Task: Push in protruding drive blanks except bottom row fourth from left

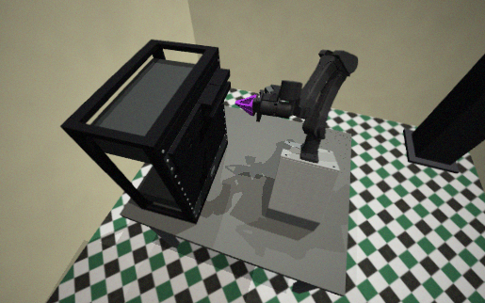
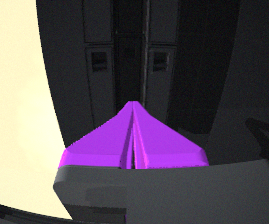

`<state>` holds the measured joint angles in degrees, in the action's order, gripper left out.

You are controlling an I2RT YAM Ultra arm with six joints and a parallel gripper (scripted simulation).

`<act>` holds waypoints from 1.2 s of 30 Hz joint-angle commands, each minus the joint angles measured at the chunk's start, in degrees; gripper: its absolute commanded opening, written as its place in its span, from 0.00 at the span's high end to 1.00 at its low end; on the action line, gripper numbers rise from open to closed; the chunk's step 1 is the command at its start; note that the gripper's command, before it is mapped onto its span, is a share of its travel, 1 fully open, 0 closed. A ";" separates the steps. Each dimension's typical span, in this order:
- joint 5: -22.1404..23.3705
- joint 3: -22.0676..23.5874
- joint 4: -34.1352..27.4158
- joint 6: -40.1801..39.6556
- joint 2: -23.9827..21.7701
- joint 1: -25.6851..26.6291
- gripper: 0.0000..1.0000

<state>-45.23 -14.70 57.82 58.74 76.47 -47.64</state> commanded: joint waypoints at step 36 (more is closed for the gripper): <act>8.00 -8.43 18.46 -1.09 23.31 6.13 1.00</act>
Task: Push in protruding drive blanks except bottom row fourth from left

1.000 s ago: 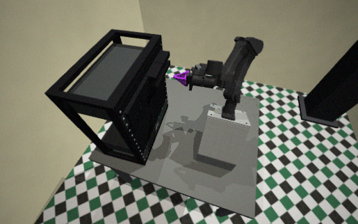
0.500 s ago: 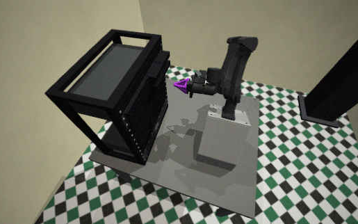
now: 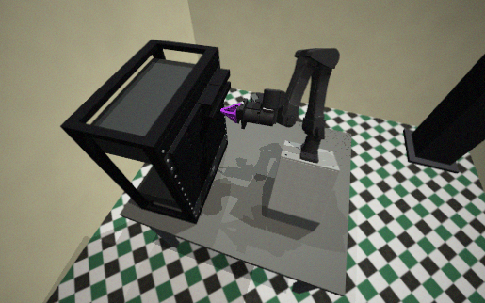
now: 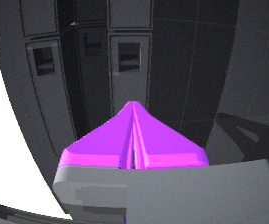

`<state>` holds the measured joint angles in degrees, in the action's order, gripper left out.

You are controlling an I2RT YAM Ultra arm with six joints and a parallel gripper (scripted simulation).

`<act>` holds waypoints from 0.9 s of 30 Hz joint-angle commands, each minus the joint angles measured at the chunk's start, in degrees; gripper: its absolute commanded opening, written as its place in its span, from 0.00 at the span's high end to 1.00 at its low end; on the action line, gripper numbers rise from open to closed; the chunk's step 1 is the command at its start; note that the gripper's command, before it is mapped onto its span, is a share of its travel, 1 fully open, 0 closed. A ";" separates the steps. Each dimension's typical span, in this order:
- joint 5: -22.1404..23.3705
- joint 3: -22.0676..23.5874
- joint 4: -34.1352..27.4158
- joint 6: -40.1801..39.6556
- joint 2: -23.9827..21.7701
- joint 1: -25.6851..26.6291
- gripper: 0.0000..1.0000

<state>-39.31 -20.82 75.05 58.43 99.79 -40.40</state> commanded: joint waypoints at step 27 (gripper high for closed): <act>2.01 -2.49 1.29 -0.72 0.90 -1.20 1.00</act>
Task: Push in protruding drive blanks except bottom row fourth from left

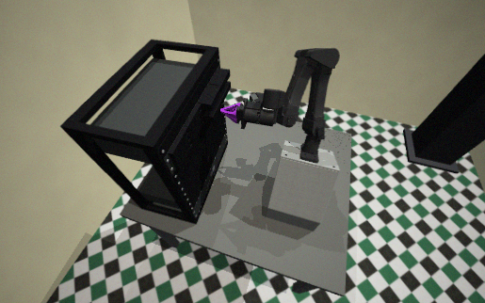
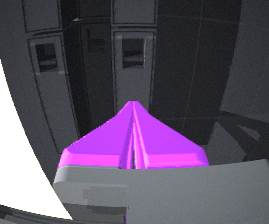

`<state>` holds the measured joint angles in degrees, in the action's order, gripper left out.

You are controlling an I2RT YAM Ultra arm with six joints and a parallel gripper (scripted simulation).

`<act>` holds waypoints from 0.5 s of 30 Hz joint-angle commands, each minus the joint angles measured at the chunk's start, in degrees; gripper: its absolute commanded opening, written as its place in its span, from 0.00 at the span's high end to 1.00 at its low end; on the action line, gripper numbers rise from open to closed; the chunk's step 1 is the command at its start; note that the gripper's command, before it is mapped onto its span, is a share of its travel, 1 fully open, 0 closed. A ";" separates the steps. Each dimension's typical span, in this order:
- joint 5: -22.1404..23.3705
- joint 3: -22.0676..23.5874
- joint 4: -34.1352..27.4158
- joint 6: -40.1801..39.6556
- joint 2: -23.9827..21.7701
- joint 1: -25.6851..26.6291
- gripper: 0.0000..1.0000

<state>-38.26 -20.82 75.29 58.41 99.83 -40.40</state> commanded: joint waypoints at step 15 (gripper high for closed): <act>0.82 -2.54 0.94 -0.72 -0.95 -1.32 1.00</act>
